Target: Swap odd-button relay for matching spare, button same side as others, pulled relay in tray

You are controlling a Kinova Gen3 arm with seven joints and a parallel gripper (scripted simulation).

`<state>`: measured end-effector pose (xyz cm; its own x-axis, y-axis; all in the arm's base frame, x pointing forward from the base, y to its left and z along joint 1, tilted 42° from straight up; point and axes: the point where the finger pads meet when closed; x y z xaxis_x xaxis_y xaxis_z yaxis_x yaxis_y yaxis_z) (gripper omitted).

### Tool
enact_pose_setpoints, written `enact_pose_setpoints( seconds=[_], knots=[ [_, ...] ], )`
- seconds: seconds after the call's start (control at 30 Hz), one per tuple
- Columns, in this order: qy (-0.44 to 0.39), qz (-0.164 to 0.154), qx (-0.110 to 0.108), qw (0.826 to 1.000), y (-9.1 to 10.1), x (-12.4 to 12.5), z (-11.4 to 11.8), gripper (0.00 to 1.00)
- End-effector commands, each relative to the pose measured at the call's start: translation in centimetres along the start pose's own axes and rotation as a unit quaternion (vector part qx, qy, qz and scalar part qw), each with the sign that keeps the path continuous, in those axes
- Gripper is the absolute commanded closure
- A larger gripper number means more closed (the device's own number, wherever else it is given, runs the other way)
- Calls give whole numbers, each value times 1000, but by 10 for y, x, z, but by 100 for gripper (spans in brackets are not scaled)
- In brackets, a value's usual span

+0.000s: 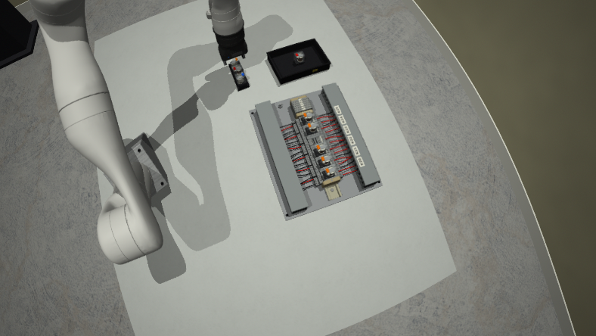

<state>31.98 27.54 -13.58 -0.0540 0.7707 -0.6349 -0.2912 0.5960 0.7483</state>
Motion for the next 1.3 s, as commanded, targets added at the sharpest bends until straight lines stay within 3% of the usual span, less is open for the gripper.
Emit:
enact_pose_setpoints(
  seconds=[0.0, 1.27],
  knots=[
    [0, 1, -1, 1000, 2, 1, 0, 0],
    [0, 1, -1, 1000, -11, 1, 0, 0]
  ],
)
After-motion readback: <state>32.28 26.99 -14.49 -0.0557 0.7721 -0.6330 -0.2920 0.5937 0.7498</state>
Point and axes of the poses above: the point where the finger pads meet when closed, its own y axis back along the fingers, its own z axis across the jaws, x = y × z, and after that the axes turned 3 degrees about -y, right-handed
